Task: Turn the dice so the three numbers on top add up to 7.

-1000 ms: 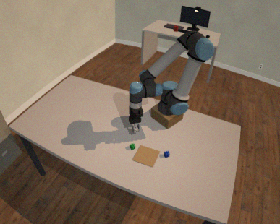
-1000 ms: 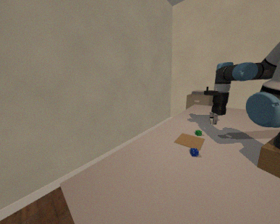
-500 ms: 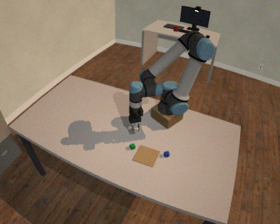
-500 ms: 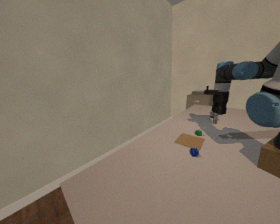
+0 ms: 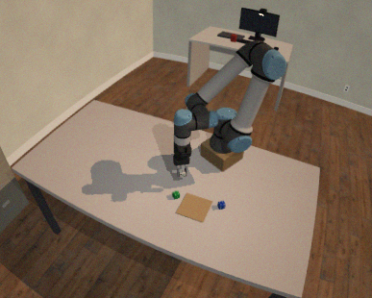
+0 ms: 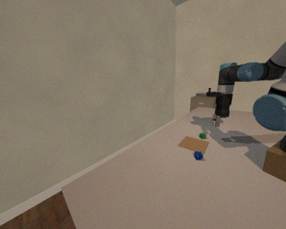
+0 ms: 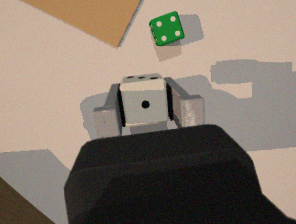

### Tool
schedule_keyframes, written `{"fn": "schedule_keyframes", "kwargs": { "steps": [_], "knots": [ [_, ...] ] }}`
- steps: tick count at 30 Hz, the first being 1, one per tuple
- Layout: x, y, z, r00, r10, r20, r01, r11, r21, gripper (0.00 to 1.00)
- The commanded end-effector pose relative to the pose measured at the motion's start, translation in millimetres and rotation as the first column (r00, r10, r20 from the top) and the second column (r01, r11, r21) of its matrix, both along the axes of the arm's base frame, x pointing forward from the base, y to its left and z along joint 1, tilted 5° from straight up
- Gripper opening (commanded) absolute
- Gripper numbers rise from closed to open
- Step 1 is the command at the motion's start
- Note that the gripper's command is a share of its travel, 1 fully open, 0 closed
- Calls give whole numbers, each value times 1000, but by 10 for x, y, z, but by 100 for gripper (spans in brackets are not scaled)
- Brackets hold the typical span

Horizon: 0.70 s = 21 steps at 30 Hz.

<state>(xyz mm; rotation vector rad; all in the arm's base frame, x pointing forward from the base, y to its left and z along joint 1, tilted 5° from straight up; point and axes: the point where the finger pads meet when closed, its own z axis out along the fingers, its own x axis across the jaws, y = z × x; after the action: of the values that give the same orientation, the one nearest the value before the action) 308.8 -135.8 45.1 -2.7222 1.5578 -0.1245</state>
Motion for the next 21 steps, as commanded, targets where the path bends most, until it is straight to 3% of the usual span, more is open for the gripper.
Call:
{"fn": "schedule_keyframes", "kwargs": {
  "steps": [1,9,21],
  "knots": [
    [97,130,7,996,-84,1,84,996,4,57],
    [236,370,15,974,-229,5,229,973,15,57],
    [417,866,31,870,-494,9,493,869,37,57]
  ]
}}
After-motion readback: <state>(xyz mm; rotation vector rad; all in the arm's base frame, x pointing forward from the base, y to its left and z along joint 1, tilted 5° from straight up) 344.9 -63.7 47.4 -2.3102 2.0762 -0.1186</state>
